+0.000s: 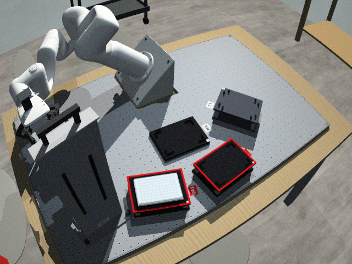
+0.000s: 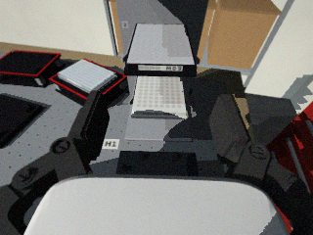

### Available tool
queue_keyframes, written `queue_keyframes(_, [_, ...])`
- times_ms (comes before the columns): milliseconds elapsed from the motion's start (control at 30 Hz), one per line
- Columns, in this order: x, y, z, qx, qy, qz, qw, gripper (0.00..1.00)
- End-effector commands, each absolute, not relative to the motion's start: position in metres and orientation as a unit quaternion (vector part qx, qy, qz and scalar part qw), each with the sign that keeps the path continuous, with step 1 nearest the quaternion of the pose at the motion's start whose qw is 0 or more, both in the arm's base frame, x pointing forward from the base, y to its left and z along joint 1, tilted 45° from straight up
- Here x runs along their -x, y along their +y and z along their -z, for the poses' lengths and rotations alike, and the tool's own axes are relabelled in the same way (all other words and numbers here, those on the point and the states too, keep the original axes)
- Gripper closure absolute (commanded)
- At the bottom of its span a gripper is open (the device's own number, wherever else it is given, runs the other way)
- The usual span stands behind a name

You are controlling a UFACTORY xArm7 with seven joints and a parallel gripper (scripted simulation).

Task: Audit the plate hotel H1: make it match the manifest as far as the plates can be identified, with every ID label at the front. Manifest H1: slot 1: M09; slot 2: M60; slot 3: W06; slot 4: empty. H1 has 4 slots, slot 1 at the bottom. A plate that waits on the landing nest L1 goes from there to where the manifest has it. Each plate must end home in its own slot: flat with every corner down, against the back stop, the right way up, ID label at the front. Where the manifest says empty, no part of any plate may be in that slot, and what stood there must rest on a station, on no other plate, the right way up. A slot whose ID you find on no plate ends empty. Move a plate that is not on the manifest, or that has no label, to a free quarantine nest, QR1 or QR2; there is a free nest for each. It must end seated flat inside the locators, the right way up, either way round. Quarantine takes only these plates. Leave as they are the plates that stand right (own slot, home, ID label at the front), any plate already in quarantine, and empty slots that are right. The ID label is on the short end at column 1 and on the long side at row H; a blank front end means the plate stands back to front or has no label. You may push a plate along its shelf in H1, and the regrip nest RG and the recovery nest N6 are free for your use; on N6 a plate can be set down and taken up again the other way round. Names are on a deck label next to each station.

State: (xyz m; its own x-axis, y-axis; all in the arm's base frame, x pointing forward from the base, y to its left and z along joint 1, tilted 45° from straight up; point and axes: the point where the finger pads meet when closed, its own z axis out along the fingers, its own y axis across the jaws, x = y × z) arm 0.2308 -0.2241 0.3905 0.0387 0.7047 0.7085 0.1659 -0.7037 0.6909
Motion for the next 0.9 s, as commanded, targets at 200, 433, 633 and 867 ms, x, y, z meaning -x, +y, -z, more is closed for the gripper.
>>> queue_keyframes(200, [-0.248,-0.222,-0.388,-0.687,0.318,-0.616,0.219,0.0])
queue_keyframes(433, [-0.257,-0.221,-0.387,-0.687,0.318,-0.616,0.219,0.0])
queue_keyframes(633, [-0.267,-0.22,-0.386,-0.687,0.318,-0.616,0.219,0.0])
queue_keyframes(867, [-0.275,-0.22,-0.384,-0.687,0.318,-0.616,0.219,0.0])
